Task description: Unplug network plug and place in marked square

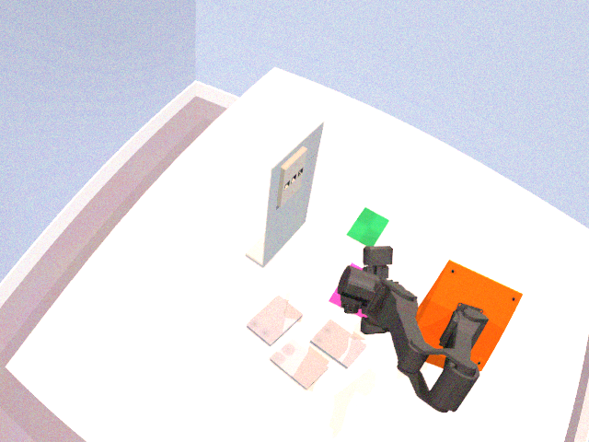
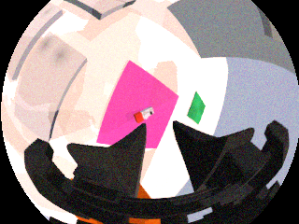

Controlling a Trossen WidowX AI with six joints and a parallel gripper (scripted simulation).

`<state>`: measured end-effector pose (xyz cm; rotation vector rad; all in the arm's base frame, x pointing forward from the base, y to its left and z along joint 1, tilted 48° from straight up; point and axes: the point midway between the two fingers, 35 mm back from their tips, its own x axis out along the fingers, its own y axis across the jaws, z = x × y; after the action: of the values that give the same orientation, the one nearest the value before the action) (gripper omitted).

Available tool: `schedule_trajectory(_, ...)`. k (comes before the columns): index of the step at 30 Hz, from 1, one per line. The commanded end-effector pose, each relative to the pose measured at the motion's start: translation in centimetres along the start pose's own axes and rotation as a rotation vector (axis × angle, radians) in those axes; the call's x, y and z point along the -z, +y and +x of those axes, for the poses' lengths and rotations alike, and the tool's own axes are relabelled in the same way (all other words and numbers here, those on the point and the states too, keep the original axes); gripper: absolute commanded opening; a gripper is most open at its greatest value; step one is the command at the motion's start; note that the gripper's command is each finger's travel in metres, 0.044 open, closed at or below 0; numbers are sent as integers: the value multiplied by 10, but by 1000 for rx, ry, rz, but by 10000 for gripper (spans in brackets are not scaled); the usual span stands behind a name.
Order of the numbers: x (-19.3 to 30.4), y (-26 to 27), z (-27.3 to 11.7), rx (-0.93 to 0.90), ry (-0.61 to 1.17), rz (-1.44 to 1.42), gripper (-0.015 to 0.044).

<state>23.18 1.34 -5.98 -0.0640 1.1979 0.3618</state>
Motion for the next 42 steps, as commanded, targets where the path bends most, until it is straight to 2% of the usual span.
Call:
schedule_trajectory(1, -1, -3, -4, -3, -2, -2, 156)
schedule_trajectory(42, -2, -34, -49, 0, 1, -3, 156)
